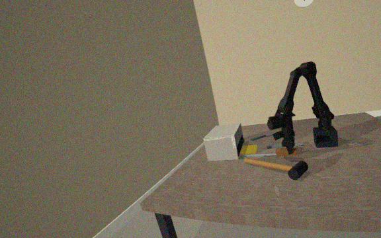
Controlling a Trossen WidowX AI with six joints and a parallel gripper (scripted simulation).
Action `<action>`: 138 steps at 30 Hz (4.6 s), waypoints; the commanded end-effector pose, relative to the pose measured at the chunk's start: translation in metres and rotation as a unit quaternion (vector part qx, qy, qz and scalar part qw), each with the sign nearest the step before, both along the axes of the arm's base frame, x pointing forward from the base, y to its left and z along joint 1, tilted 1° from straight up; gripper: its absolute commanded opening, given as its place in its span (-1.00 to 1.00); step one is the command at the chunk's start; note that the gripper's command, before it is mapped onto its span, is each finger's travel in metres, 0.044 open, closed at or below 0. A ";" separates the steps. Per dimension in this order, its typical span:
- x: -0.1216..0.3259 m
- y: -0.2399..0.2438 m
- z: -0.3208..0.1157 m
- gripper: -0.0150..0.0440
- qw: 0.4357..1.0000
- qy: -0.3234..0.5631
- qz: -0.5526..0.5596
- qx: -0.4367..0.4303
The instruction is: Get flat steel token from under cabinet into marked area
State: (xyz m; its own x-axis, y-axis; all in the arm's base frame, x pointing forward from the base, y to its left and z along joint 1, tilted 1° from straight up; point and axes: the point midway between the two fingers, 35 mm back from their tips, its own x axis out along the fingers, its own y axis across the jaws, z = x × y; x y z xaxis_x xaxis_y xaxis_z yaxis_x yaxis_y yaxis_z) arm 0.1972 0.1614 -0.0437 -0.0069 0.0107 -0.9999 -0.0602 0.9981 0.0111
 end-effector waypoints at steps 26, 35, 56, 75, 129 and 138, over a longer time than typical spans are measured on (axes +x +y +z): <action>0.000 0.002 -0.002 0.02 1.000 -0.004 0.002 0.003; 0.000 0.002 -0.002 -0.31 1.000 -0.004 0.002 0.003; 0.020 0.003 -0.002 -0.49 1.000 -0.003 0.004 0.001; 0.044 0.004 -0.001 -0.49 1.000 -0.003 0.004 0.000; 0.108 0.007 0.001 -0.49 1.000 -0.005 0.005 0.000; 0.118 0.007 0.001 -0.49 1.000 -0.005 0.005 0.000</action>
